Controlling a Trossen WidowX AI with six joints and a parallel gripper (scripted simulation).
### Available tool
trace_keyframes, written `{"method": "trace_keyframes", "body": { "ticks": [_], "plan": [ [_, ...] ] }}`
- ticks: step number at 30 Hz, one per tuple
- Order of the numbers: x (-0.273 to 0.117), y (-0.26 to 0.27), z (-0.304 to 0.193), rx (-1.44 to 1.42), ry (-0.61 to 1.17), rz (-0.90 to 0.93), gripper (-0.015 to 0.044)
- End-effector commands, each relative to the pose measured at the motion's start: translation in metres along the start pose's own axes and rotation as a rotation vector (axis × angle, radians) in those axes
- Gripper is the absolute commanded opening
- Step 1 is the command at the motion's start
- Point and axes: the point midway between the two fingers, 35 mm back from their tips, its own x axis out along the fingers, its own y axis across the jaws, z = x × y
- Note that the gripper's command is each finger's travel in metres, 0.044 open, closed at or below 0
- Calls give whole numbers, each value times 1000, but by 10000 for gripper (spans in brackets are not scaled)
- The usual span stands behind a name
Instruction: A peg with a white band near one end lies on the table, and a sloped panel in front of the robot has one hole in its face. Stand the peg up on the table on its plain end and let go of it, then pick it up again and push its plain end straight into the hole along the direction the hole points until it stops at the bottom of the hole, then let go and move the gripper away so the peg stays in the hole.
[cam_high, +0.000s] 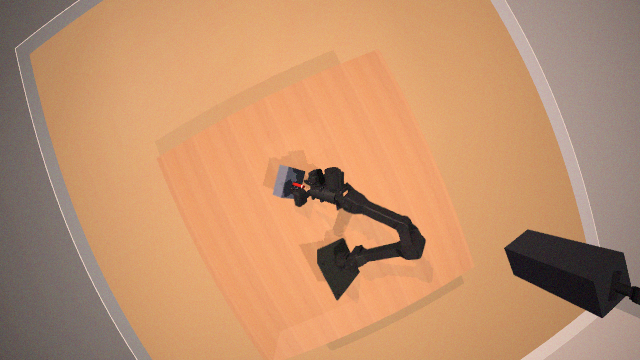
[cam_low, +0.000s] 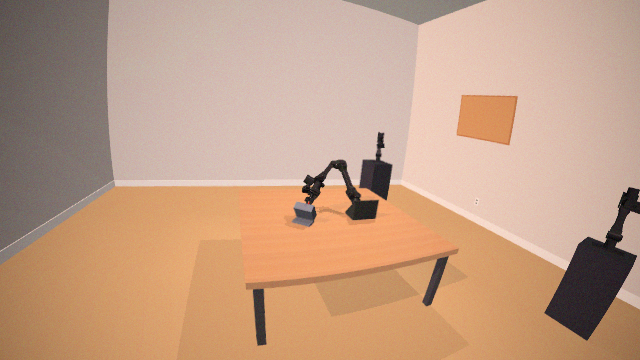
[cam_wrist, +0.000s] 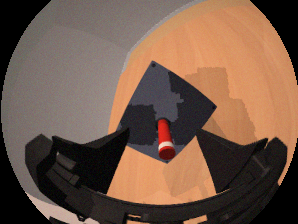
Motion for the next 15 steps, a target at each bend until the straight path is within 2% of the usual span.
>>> {"method": "trace_keyframes", "body": {
  "ticks": [1, 15],
  "plan": [
    [-8, 0, 4, 0, -10, 1, 440],
    [-28, 0, 5, -1, -8, 2, 440]
  ]
}}
